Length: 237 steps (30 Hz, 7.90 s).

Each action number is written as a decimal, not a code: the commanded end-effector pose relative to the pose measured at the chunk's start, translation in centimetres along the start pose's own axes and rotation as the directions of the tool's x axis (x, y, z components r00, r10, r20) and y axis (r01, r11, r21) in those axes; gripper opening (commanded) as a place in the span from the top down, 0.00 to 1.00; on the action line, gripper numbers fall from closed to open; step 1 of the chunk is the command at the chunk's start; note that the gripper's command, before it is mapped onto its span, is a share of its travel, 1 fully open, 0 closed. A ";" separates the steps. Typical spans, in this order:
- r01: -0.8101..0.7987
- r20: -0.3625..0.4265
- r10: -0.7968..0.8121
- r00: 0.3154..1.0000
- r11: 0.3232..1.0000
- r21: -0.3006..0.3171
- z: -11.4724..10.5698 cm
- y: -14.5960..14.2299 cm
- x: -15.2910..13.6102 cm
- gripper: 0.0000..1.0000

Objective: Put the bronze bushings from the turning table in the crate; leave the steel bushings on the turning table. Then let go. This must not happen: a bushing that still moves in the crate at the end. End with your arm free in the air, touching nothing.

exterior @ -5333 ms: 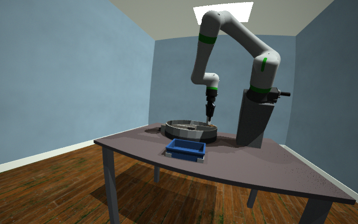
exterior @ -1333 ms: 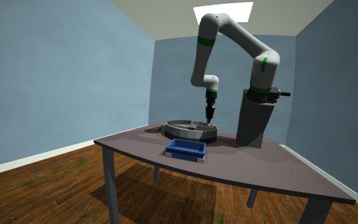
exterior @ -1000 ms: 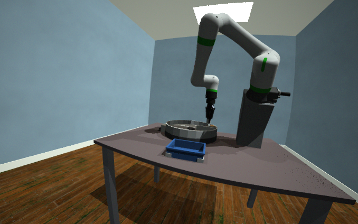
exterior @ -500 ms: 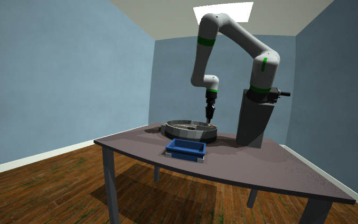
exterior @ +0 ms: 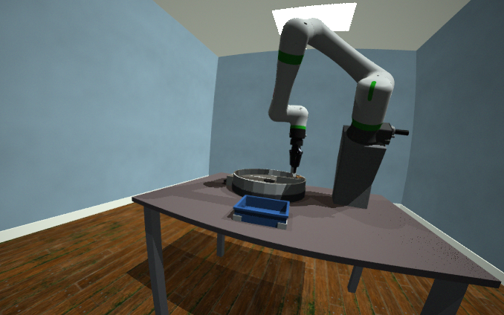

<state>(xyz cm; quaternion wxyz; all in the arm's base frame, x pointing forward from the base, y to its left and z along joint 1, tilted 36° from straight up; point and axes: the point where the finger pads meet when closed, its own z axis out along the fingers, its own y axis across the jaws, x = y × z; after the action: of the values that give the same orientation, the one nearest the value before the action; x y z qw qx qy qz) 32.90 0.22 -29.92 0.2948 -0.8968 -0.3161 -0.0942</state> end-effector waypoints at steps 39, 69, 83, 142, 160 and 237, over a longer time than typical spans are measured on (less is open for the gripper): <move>0.000 0.000 0.000 1.000 1.000 0.001 -6.9 0.0 0.0 1.00; 0.000 0.000 0.000 1.000 1.000 0.001 -6.9 -0.6 0.5 1.00; 0.000 0.000 0.000 1.000 1.000 0.001 -6.9 -7.7 7.0 1.00; 0.000 0.000 0.000 1.000 1.000 0.001 -6.9 -31.9 29.1 1.00; 0.000 0.000 0.000 1.000 1.000 0.001 -6.9 -31.9 29.1 1.00; 0.000 0.000 0.000 1.000 1.000 0.001 0.7 -31.9 29.1 1.00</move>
<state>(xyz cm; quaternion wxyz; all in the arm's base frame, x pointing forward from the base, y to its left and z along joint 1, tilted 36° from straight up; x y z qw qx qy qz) 35.82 35.33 -4.92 0.2951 -0.8968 -0.3161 -0.0939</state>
